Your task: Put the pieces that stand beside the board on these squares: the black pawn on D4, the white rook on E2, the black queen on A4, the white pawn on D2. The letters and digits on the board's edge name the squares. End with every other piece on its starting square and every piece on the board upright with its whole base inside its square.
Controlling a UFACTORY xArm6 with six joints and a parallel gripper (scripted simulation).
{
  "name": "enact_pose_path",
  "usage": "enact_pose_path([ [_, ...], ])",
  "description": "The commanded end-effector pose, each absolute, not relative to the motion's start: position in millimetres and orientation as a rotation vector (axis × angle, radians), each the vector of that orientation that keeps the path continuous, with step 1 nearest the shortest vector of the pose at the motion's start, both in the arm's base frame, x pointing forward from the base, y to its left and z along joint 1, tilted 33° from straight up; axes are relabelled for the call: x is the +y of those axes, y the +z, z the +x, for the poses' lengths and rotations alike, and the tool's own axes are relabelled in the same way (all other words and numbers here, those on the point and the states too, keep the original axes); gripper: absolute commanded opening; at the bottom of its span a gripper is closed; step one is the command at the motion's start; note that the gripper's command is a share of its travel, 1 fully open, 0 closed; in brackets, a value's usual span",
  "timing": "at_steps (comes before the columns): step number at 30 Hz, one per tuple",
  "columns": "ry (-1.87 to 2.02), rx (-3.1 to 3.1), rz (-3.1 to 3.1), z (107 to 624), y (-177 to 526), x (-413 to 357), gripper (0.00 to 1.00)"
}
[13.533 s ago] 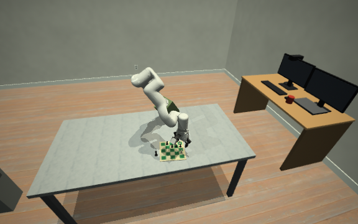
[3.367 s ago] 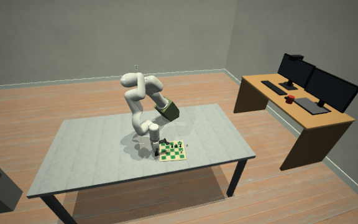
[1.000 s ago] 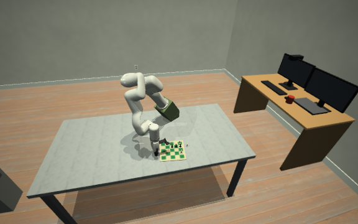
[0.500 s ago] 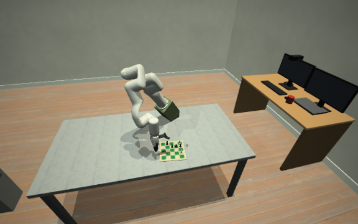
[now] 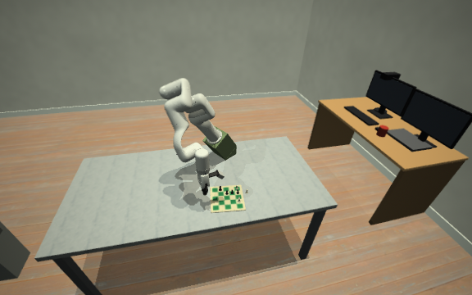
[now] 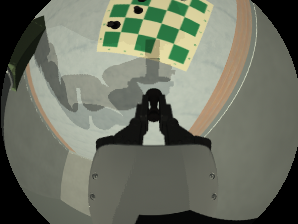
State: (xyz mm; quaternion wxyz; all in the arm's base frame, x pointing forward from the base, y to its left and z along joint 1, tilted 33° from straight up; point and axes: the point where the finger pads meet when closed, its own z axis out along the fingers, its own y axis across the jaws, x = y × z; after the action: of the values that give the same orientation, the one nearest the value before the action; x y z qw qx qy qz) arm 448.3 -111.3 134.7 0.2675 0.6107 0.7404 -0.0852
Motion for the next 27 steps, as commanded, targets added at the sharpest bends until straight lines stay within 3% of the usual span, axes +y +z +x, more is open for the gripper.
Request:
enact_pose_path([
  [1, -0.241, 2.029, 1.611, 444.9, 132.9, -105.6, 0.0],
  [10, -0.401, 2.368, 1.132, 386.7, 90.0, -51.1, 0.0],
  [27, -0.403, 2.372, 1.125, 386.6, 87.6, -51.5, 0.0],
])
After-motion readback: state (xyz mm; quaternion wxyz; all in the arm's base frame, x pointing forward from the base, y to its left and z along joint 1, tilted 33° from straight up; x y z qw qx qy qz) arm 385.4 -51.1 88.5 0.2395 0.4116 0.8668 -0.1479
